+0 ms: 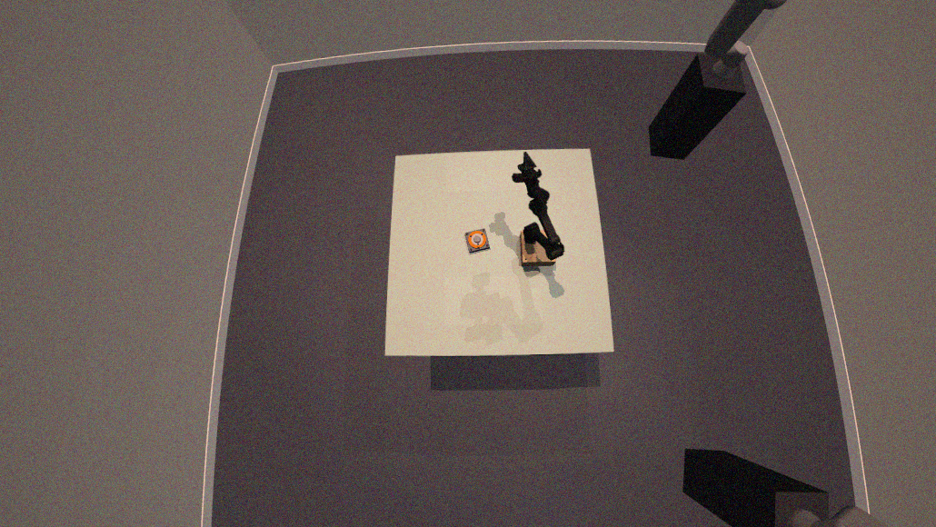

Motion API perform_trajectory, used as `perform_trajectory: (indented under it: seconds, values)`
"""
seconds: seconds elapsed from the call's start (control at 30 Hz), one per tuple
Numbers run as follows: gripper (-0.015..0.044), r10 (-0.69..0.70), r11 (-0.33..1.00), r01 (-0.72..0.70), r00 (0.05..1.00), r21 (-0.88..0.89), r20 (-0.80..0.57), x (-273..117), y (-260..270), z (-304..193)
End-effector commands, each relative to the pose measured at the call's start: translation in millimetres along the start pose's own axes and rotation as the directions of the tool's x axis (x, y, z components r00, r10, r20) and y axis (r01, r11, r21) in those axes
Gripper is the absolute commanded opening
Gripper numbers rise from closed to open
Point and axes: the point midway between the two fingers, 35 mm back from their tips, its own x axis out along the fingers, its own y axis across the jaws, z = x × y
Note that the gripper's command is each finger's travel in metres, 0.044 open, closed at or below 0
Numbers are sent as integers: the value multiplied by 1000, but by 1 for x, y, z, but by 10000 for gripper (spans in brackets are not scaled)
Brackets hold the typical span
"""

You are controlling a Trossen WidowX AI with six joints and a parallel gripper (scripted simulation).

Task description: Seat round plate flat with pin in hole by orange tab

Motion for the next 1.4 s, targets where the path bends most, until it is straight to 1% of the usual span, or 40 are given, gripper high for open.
perform_trajectory:
  seconds: [0.0,0.1,0.13,0.17,0.23,0.37,0.4,0.43,0.5,0.63,0.67,0.7,0.77,0.9,0.93,0.97,1.0,1.07,1.17,1.27,1.3,1.37]
  values:
    - [0,201,947,-232,968,221,153,11,63,45]
    - [0,335,846,-414,903,336,268,8,107,83]
    - [0,345,835,-429,896,345,278,7,110,87]
    - [0,375,800,-473,874,369,309,5,120,98]
    - [0,470,653,-623,779,430,414,-10,152,136]
    - [0,582,400,-798,601,450,548,-43,192,192]
    - [0,589,382,-808,587,448,556,-46,195,195]
    - [0,608,328,-835,544,442,578,-55,202,206]
    - [0,661,148,-902,396,406,637,-88,223,239]
    - [0,715,-119,-936,149,330,683,-147,246,282]
    - [0,718,-136,-936,132,324,684,-152,247,285]
    - [0,725,-186,-933,80,307,684,-165,251,292]
    - [0,743,-336,-906,-89,255,664,-211,261,311]
    - [0,749,-524,-827,-334,204,572,-285,269,327]
    - [0,749,-533,-822,-346,202,565,-289,269,327]
    - [0,748,-557,-807,-383,199,542,-301,269,328]
    - [0,746,-593,-781,-440,196,500,-321,270,329]
    - [0,735,-660,-722,-565,205,375,-370,269,324]
    - [0,716,-697,-675,-673,244,183,-425,264,308]
    - [0,724,-683,-673,-675,284,142,-437,262,310]
    - [0,712,-693,-669,-694,270,107,-444,261,306]
    - [0,707,-696,-667,-700,265,95,-446,260,305]
